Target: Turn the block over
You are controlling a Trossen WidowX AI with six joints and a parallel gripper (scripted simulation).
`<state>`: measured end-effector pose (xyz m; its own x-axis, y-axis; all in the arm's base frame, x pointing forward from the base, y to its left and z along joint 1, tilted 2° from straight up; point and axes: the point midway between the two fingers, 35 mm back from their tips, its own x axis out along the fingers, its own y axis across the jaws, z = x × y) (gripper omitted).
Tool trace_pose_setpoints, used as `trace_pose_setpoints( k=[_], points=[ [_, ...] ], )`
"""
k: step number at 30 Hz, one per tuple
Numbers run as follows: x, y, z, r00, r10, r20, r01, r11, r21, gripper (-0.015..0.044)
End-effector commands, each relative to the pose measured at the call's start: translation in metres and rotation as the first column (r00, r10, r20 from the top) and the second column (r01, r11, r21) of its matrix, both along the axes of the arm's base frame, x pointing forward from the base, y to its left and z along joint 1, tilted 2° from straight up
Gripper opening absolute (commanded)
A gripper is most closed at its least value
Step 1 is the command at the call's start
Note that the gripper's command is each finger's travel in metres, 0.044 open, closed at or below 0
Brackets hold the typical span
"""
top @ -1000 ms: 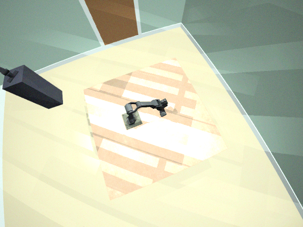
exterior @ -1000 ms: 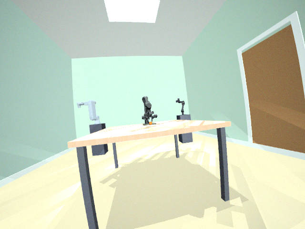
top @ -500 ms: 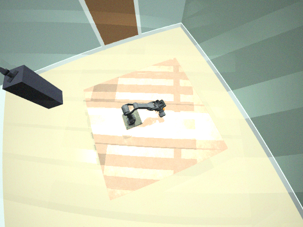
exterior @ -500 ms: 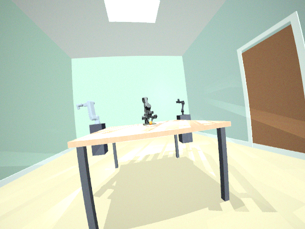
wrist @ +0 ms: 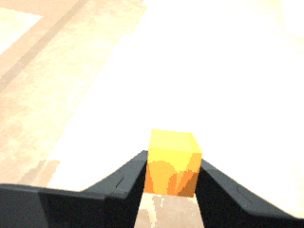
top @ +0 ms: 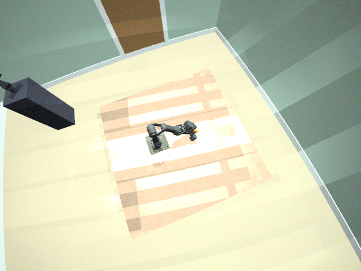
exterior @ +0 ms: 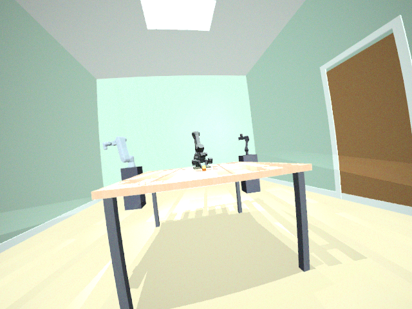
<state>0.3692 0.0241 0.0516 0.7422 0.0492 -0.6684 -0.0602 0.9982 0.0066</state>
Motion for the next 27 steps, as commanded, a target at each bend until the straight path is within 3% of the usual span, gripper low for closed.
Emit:
trace_pose_setpoints(
  k=[1,15,27],
  points=[
    [-0.002,-0.001,-0.006,0.999,-0.006,0.051,0.006,1.000,0.003,0.0000],
    [-0.015,-0.001,-0.007,0.966,-0.010,0.257,0.006,1.000,0.017,0.0000],
    [-0.017,-0.002,-0.005,0.958,-0.011,0.287,0.006,1.000,0.019,0.0000]
  ],
)
